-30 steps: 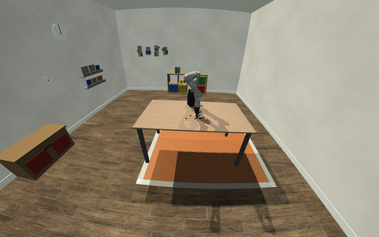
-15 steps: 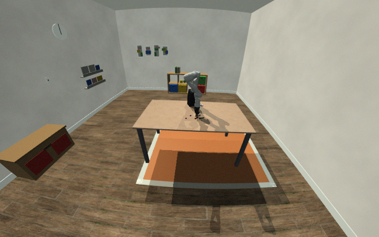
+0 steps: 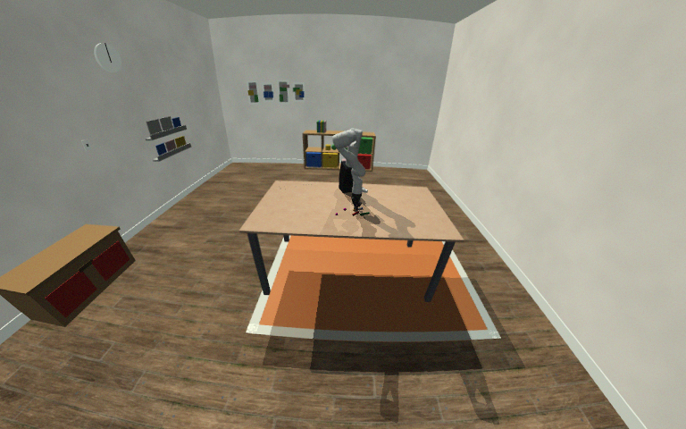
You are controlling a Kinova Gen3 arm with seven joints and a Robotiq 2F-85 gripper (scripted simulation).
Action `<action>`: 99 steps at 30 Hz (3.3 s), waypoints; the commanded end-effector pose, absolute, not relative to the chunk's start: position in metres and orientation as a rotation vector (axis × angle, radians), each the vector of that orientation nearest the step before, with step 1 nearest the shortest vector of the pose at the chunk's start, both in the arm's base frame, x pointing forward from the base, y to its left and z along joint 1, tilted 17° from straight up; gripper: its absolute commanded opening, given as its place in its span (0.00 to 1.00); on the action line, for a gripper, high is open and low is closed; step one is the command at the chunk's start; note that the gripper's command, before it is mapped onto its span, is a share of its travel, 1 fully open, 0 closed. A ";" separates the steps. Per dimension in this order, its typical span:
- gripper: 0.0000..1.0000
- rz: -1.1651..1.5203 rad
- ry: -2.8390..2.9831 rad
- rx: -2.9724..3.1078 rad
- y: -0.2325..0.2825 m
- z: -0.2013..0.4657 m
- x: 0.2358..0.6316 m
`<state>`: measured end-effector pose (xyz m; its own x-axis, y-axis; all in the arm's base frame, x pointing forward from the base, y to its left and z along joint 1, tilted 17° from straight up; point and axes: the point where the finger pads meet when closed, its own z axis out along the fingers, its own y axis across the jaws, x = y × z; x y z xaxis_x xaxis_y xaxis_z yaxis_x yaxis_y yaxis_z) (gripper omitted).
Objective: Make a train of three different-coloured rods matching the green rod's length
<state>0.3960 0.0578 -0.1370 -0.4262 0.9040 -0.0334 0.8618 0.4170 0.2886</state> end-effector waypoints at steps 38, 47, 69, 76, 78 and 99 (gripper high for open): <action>0.24 0.340 2.484 1.566 0.051 -0.067 0.376; 0.24 0.340 2.484 1.566 0.049 -0.051 0.372; 1.00 0.340 2.484 1.566 0.049 -0.050 0.372; 1.00 0.340 2.484 1.566 0.049 -0.048 0.371; 1.00 0.340 2.484 1.566 0.049 -0.044 0.370; 1.00 0.340 2.484 1.566 0.041 0.031 0.348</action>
<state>0.3411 0.0444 0.0171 -0.4250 0.9051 -0.0113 0.8704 0.4121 0.2695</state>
